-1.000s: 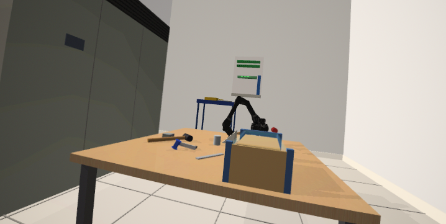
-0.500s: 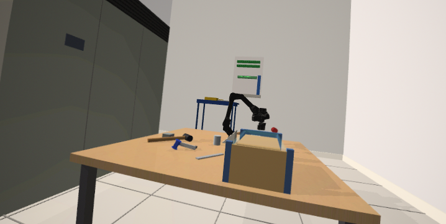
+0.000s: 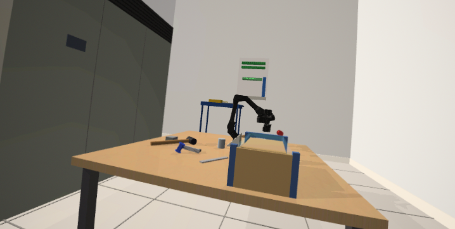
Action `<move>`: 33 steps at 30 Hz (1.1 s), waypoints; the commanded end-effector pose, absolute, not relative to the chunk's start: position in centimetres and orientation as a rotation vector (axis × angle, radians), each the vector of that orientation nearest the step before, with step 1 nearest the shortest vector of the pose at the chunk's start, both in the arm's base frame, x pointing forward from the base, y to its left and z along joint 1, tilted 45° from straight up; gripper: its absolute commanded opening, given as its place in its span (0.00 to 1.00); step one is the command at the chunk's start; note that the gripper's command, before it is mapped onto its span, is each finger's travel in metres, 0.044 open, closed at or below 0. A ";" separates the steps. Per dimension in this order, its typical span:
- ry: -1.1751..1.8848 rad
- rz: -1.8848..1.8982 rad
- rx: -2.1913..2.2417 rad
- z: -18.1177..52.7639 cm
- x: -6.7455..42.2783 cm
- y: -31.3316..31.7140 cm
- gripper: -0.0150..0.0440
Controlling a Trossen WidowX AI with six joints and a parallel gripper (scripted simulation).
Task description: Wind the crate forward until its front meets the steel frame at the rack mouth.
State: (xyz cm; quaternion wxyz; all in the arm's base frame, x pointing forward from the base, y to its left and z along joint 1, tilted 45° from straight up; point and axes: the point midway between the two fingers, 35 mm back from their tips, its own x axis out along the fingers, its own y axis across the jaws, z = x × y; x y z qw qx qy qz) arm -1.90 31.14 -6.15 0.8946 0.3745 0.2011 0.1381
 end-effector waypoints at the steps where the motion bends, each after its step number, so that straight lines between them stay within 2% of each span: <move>1: 0.418 0.285 0.781 -6.1 -1.9 31.2 0.66; 2: 0.418 0.285 0.781 -6.1 -1.9 31.2 0.66; 10: 0.500 -0.154 0.546 -9.4 2.4 33.2 1.00; 24: 0.907 -1.070 0.213 -10.3 10.7 33.2 1.00; 33: 0.934 -1.111 0.205 -10.2 11.2 33.3 1.00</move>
